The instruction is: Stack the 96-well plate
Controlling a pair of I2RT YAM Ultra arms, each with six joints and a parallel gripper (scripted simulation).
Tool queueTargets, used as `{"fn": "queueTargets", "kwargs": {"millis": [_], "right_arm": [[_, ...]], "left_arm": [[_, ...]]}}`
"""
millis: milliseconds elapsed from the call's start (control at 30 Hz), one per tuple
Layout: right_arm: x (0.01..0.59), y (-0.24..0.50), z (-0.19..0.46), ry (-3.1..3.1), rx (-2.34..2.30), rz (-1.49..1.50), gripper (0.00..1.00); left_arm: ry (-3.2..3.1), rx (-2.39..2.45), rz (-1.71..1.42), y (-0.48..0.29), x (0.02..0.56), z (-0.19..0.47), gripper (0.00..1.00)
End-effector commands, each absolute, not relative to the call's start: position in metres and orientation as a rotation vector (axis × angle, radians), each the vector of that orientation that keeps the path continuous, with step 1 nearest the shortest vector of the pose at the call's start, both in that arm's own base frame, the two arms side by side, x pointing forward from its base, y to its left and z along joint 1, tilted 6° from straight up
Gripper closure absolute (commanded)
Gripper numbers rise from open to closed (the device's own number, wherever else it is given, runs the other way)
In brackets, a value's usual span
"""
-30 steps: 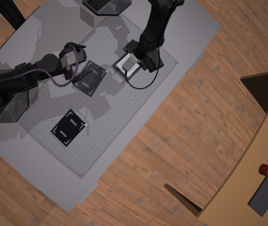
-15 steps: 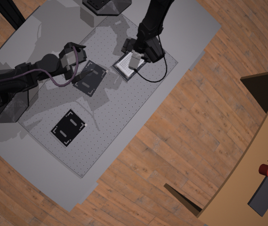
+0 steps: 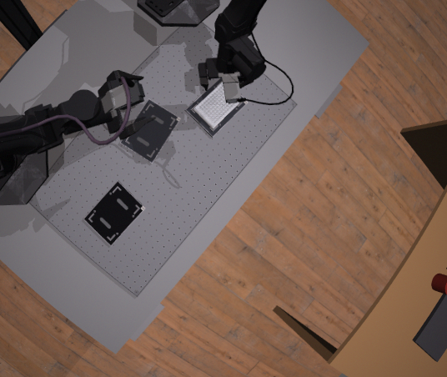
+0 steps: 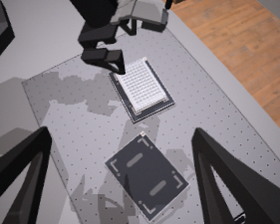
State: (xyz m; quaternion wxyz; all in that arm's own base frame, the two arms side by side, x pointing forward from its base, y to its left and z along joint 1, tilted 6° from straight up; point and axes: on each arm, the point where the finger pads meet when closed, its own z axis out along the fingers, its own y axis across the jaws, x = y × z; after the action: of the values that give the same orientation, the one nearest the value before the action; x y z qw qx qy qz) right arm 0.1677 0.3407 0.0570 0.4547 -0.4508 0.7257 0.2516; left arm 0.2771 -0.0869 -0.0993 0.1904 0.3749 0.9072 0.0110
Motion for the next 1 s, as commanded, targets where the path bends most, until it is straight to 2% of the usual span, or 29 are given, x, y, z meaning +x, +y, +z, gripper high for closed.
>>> {"fn": "queueTargets", "kwargs": {"millis": [0, 167, 367, 967], "right_arm": [[0.168, 0.344, 0.062, 1.773, -1.095, 0.633, 0.00], [0.168, 0.344, 0.062, 1.773, -1.095, 0.633, 0.00], [0.168, 0.344, 0.062, 1.773, -1.095, 0.633, 0.00], [0.168, 0.344, 0.062, 1.773, -1.095, 0.633, 0.00]], "left_arm": [[2.473, 0.753, 0.031, -0.091, 0.293, -0.083, 0.00], [2.484, 0.576, 0.010, -0.087, 0.278, -0.085, 0.00], [2.524, 0.578, 0.004, -0.084, 0.260, -0.094, 0.00], [2.509, 0.570, 0.003, -0.085, 0.267, -0.090, 0.00]]}}
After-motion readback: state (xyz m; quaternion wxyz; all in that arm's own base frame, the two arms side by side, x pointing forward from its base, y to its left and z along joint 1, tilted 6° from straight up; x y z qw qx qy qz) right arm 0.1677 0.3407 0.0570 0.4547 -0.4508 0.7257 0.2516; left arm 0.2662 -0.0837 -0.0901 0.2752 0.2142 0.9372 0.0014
